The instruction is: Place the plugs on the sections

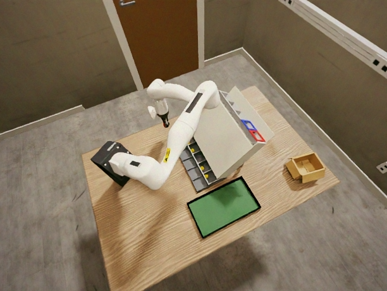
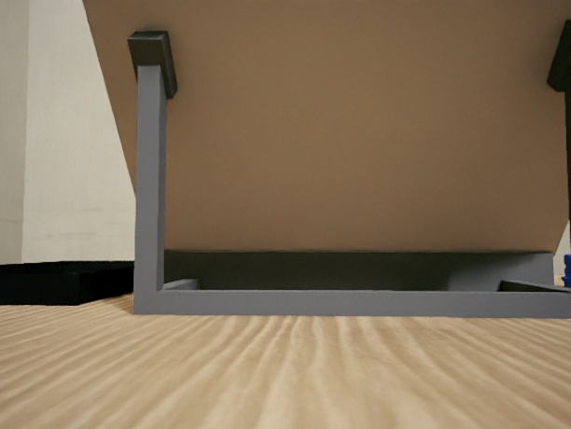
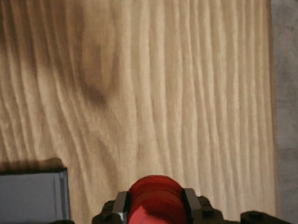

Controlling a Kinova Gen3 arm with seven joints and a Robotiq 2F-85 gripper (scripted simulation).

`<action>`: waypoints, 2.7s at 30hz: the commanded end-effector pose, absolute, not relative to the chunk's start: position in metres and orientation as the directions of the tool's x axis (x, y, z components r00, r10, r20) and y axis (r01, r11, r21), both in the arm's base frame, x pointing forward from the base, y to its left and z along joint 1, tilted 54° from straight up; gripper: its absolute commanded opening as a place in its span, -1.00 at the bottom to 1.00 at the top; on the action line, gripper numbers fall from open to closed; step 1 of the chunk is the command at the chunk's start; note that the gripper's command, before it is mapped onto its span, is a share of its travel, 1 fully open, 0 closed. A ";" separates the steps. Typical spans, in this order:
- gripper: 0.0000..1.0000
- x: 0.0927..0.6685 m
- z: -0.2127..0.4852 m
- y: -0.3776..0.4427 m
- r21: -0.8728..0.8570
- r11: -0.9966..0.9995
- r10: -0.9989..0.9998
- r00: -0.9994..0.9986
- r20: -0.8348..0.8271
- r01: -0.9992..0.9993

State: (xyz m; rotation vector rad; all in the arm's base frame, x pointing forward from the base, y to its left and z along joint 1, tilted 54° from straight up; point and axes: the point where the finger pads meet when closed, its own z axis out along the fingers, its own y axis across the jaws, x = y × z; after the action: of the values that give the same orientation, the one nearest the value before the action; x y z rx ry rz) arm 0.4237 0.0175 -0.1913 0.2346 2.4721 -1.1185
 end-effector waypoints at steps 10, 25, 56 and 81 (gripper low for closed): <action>-1.00 0.408 -0.120 -0.036 -0.678 0.664 -0.018 -0.899 -0.438 0.316; -1.00 0.378 -0.015 -0.122 -0.686 0.656 -0.021 -0.902 -0.432 0.314; -1.00 0.384 -0.008 -0.190 -0.686 0.656 -0.020 -0.901 -0.433 0.314; -1.00 0.391 -0.022 -0.209 -0.686 0.656 -0.021 -0.901 -0.433 0.314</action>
State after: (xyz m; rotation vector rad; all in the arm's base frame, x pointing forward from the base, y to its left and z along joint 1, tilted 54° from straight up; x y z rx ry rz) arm 0.3913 -0.2082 -0.0213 0.2299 2.4679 -1.1323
